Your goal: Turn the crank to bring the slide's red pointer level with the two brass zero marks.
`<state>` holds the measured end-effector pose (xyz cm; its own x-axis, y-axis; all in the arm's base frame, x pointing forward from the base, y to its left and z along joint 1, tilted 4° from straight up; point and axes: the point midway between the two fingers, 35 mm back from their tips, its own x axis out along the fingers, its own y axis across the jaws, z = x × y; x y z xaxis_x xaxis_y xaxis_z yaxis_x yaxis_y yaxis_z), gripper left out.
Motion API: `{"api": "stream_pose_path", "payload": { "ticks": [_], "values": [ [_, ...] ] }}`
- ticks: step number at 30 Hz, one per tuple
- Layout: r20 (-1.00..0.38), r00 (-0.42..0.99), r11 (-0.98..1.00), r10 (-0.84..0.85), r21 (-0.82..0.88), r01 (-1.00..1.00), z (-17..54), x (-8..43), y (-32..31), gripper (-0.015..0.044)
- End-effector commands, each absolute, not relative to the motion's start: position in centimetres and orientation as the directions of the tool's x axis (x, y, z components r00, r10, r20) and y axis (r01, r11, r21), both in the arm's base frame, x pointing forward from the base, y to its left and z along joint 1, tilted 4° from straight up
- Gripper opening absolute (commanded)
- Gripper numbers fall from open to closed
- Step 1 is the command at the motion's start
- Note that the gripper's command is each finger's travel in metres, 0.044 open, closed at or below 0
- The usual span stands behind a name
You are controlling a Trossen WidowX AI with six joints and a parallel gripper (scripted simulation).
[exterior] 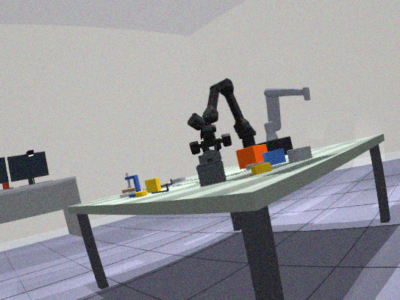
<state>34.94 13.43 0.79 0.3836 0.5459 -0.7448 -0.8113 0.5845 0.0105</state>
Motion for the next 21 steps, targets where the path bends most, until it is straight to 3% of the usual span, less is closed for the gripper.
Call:
{"api": "stream_pose_path", "payload": {
  "ticks": [1, 21],
  "values": [
    [-0.737, 0.404, 0.595, 0.541, -0.003, -0.804, 1.22, 35.61, 12.92, 0.0],
    [-0.738, 0.404, 0.595, 0.541, -0.004, -0.804, 1.23, 36.02, 12.61, 0.0]
  ]
}}
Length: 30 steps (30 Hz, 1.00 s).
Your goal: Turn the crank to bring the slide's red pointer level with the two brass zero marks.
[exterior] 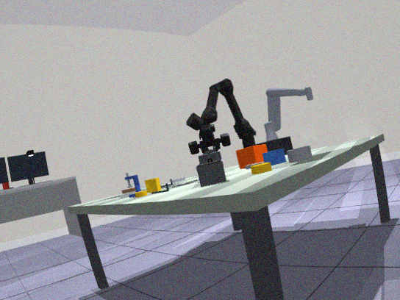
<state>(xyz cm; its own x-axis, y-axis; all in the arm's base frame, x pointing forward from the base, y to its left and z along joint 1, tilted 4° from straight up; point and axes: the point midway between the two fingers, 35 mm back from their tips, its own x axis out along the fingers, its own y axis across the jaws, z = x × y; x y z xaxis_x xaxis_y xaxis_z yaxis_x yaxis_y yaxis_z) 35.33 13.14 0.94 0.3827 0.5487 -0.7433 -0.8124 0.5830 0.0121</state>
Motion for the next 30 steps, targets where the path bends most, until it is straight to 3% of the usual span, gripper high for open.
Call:
{"api": "stream_pose_path", "payload": {
  "ticks": [1, 30],
  "values": [
    [-0.738, 0.404, 0.595, 0.541, -0.004, -0.804, 1.22, 36.04, 12.6, 0.0],
    [-0.738, 0.404, 0.595, 0.541, -0.004, -0.804, 0.99, 36.25, 12.41, 0.0]
  ]
}}
